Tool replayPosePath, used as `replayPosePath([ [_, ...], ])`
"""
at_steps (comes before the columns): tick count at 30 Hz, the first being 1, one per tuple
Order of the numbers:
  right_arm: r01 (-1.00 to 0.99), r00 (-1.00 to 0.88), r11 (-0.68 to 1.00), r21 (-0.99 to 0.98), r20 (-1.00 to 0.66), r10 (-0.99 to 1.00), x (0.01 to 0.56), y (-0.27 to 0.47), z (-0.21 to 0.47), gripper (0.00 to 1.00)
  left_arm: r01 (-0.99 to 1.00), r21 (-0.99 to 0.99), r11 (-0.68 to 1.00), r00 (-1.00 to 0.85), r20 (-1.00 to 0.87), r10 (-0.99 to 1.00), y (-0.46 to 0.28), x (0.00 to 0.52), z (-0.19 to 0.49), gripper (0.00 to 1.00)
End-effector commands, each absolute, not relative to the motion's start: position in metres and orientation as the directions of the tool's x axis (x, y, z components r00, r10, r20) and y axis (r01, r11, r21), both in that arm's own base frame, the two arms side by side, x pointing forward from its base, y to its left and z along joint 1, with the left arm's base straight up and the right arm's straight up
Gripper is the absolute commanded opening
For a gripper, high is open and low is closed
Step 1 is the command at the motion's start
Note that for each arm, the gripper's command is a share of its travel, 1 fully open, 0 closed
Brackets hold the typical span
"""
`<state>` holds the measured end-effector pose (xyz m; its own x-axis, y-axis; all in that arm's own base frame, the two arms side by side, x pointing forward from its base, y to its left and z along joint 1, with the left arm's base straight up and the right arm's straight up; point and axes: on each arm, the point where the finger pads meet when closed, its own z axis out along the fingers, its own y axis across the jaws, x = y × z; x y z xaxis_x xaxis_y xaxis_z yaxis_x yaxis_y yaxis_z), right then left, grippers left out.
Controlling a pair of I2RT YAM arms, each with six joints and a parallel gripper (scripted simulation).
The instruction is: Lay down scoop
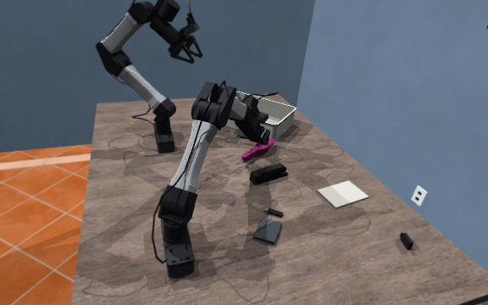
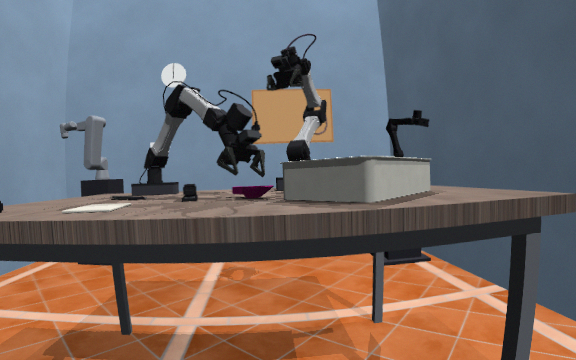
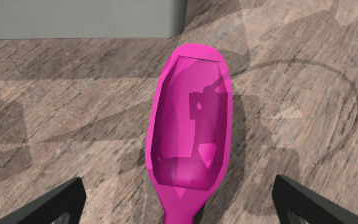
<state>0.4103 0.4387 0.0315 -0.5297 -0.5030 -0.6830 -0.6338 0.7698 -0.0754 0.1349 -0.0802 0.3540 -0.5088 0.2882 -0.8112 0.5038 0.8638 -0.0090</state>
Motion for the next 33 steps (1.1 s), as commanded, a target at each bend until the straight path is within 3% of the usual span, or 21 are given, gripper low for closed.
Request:
replayPosePath([
  [1, -0.678, -0.573, 0.731, -0.077, -0.568, -0.591, 0.405, 0.433, 0.031, 1.00, 0.505, -0.011, 0.863, -0.498, -0.820, 0.281, -0.081, 0.138, 0.365, 1.00],
  [18, -0.735, -0.615, 0.678, -0.010, -0.410, -0.673, 0.395, 0.415, 0.084, 1.00, 0.503, -0.011, 0.864, -0.494, -0.824, 0.277, -0.082, 0.140, 0.369, 1.00],
  [33, -0.738, -0.605, 0.675, -0.004, -0.438, -0.665, 0.399, 0.418, 0.104, 1.00, 0.503, -0.011, 0.864, -0.494, -0.824, 0.277, -0.082, 0.140, 0.369, 1.00],
])
